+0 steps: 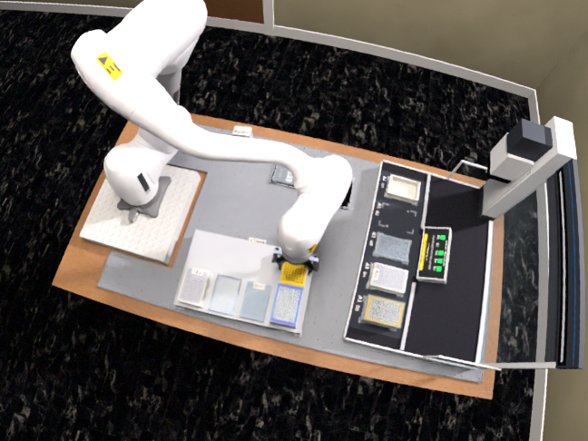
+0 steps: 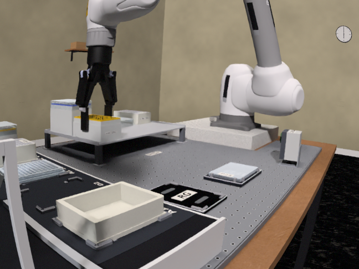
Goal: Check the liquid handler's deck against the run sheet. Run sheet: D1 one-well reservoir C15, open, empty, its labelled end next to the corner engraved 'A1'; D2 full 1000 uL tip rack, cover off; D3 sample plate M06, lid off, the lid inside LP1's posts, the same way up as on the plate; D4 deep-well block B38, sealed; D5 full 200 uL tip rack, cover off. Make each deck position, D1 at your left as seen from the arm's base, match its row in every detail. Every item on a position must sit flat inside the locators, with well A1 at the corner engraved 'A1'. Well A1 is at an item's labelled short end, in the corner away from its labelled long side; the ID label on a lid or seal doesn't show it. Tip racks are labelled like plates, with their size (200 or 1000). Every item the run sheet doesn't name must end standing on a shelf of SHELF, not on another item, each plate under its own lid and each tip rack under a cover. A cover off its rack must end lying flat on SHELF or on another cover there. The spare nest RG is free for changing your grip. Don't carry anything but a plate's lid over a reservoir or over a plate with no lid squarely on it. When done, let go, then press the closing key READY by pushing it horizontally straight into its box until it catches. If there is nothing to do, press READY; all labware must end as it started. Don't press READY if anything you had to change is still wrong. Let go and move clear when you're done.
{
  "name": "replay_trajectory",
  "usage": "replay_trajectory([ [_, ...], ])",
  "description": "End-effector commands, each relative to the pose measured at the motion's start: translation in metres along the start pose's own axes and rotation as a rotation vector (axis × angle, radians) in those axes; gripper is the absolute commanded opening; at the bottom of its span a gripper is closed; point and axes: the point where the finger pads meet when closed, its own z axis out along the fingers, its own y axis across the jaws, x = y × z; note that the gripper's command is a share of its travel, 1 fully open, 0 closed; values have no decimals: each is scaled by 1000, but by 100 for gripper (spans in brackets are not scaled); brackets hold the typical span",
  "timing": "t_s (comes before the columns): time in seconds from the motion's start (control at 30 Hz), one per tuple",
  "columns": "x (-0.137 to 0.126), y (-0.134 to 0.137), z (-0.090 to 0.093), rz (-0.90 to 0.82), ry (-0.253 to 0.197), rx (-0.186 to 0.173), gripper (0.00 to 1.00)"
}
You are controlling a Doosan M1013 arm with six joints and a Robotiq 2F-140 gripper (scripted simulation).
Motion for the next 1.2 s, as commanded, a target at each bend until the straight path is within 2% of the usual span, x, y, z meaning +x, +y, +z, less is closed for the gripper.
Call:
replay_trajectory([
  [0.0, 0, -1, -5, 0, 0, 1, 66],
  [1.17, 0, 0, -56, 0, 0, 2, 66],
])
